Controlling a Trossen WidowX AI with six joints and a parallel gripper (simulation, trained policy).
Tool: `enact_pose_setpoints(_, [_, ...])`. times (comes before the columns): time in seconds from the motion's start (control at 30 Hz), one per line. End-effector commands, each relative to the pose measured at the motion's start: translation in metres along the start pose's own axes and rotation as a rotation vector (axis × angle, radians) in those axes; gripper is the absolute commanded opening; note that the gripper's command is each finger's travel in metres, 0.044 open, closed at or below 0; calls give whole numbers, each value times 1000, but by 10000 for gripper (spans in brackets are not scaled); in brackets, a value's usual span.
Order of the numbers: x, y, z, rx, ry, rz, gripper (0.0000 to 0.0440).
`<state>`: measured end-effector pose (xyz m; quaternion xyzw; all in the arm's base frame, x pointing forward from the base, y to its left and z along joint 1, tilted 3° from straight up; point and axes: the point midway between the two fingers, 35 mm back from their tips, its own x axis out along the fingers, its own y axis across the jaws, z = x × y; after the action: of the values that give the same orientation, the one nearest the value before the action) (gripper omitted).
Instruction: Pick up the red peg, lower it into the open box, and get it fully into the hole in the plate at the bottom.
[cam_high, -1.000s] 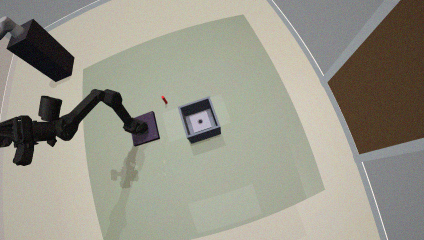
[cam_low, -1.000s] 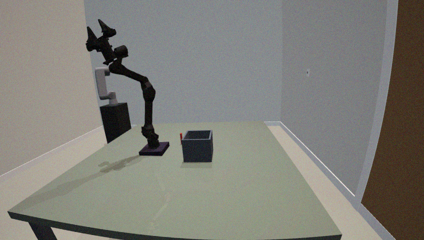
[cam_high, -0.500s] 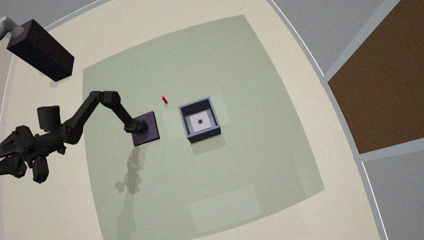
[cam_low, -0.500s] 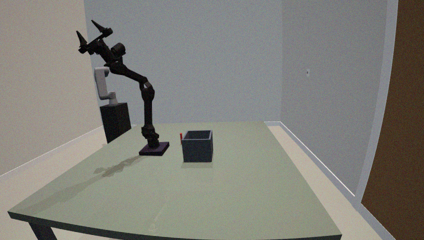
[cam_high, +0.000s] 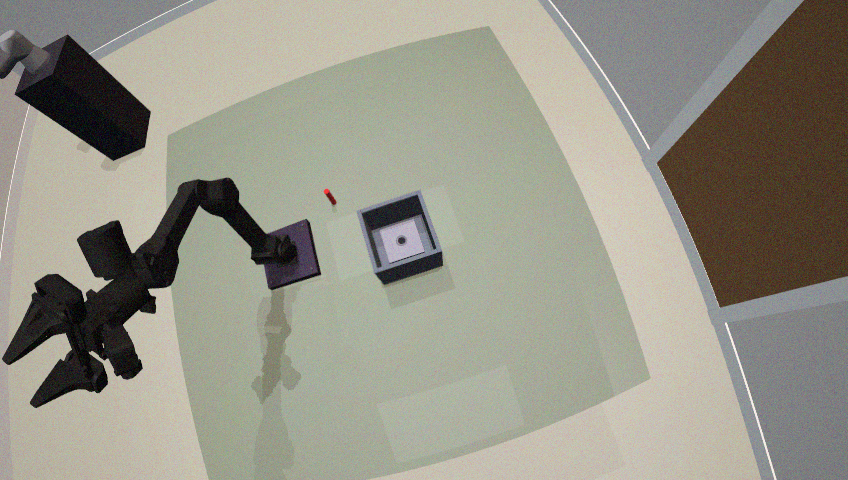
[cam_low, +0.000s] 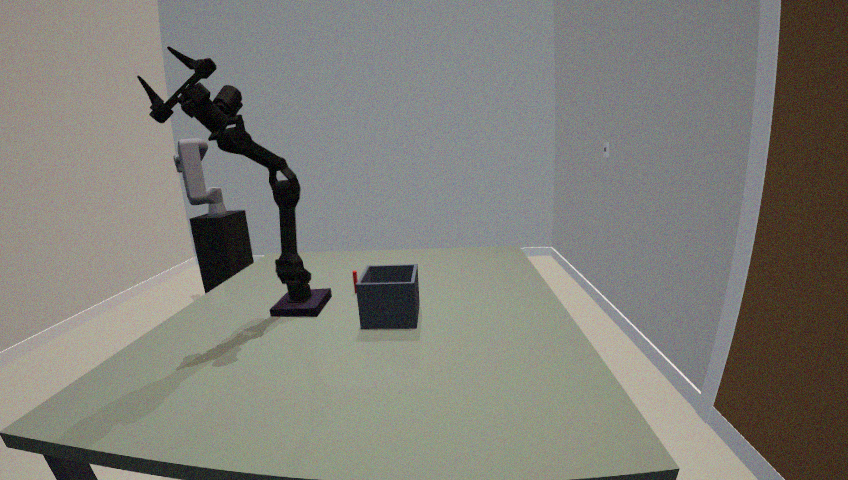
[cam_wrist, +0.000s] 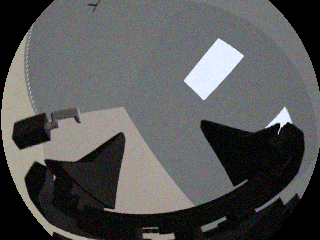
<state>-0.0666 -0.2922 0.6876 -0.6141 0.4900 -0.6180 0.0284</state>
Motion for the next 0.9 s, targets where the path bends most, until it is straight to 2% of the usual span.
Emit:
enact_pose_setpoints(0.0, [-3,3,15,112,-37,38,440])
enact_pose_setpoints(0.43, [-22,3,72,512,-177,184,440])
enact_pose_setpoints(0.87, [-54,-10,124,908,-296,355,440])
